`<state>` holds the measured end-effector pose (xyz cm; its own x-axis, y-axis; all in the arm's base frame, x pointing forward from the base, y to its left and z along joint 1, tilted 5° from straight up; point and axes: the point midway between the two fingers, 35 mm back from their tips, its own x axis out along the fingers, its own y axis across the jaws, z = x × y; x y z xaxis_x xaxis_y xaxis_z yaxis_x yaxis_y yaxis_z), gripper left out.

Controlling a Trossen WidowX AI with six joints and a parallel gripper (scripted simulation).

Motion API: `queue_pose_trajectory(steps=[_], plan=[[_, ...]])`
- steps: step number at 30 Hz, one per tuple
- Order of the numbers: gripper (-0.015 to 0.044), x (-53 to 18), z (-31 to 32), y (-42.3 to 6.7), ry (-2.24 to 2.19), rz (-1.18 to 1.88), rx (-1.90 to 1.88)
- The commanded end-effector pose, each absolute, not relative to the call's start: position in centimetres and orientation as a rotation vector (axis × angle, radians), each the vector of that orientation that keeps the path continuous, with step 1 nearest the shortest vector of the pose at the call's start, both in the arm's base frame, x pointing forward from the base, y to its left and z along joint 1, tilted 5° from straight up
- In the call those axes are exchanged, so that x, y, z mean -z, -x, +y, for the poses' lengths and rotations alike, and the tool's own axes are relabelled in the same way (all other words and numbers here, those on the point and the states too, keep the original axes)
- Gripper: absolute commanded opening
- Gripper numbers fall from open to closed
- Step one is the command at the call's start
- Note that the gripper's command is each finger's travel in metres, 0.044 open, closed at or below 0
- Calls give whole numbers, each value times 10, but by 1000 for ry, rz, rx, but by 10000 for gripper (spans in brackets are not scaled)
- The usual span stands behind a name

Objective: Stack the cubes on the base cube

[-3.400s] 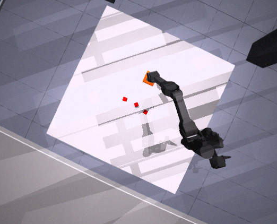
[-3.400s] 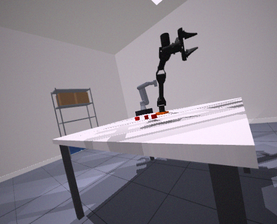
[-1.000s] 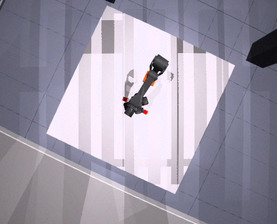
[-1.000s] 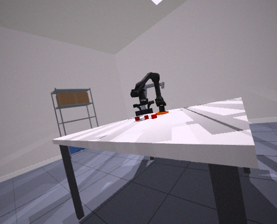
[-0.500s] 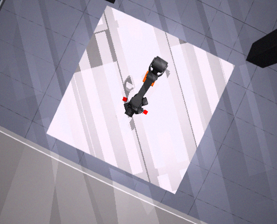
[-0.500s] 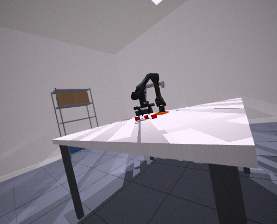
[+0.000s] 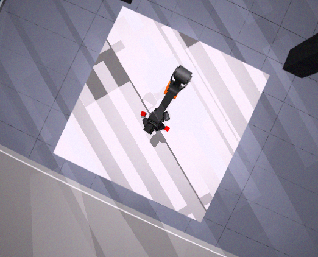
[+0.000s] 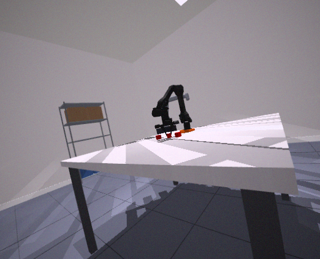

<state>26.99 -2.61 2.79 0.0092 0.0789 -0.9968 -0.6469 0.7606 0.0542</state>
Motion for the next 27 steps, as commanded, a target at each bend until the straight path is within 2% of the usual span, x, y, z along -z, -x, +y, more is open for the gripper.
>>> queue_pose_trajectory(steps=[1, 27], plan=[[105, -29, -26, -269, 490, 1468, -601], [105, -109, -34, -273, 491, 1468, -600]])
